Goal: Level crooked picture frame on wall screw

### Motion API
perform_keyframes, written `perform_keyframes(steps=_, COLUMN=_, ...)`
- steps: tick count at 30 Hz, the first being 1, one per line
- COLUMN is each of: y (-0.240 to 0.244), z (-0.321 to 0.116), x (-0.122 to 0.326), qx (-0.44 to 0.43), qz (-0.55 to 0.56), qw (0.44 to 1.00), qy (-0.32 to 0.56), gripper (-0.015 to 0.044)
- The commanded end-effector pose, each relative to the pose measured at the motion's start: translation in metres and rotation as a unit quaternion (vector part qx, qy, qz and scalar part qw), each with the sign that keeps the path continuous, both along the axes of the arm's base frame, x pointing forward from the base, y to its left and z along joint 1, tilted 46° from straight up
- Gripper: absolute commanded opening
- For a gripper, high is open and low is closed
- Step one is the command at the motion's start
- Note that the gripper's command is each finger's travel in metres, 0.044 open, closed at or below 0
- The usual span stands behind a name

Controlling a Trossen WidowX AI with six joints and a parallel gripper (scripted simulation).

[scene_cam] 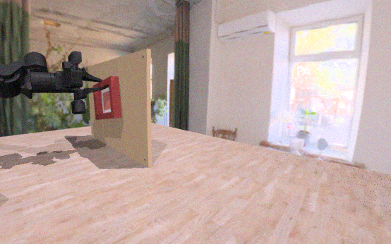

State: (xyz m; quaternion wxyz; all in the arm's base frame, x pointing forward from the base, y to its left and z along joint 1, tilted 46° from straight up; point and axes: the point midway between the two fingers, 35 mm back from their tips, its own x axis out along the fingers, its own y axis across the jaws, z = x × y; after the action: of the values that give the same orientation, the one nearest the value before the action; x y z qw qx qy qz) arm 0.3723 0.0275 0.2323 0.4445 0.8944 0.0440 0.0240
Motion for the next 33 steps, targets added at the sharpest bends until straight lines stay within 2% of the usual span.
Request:
perform_keyframes(steps=1, y=-0.0006, z=0.0035, x=-0.0001, qx=-0.002, qz=-0.002, qw=1.000, qy=-0.006, gripper=0.0000)
perform_keyframes(steps=33, y=-0.0031, z=-0.0006, x=0.0002, qx=-0.003, qz=-0.002, qw=1.000, qy=-0.006, gripper=0.0000)
